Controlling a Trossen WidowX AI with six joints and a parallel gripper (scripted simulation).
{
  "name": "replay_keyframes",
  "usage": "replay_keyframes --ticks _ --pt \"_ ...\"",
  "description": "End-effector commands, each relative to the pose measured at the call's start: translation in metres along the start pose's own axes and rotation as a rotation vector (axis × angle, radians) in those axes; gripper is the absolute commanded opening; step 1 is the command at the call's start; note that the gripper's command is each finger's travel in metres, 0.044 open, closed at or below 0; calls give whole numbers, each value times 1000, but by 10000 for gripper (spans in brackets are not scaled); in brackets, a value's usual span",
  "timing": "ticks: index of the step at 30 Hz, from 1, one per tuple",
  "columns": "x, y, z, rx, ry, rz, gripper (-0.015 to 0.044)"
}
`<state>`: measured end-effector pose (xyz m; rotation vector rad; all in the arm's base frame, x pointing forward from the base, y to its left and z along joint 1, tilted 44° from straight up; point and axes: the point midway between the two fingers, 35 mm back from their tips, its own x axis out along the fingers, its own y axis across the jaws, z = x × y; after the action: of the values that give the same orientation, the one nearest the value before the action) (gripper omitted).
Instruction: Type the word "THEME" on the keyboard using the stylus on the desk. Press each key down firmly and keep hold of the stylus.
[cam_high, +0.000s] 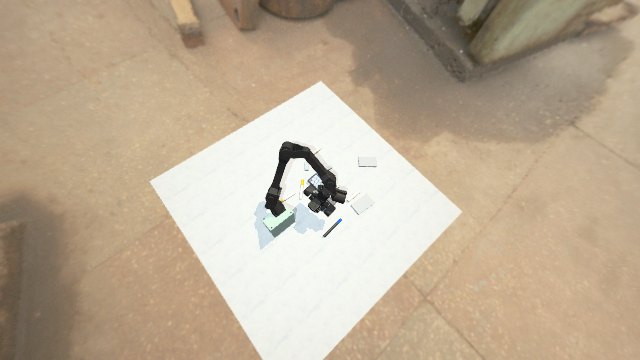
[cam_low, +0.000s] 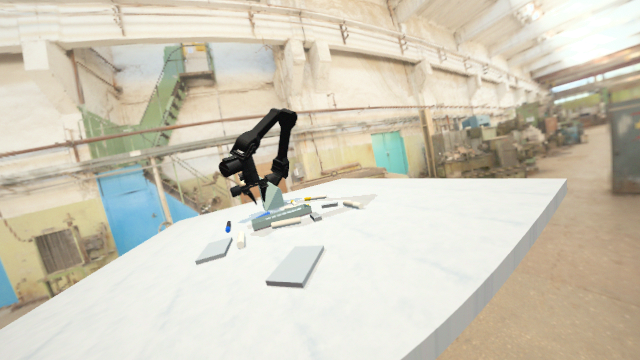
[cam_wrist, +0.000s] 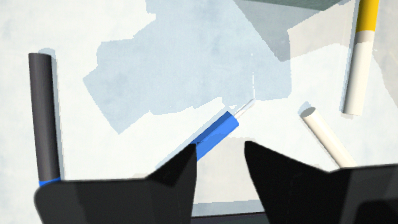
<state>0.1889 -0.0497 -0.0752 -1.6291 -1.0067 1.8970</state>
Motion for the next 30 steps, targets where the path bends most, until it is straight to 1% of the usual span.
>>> replay_keyframes --ticks 1,18,30 --pt "-1 6 -7 905 -240 -227 150" --pt "-1 6 -7 905 -240 -227 150" --pt "7 7 -9 905 -241 -227 150"
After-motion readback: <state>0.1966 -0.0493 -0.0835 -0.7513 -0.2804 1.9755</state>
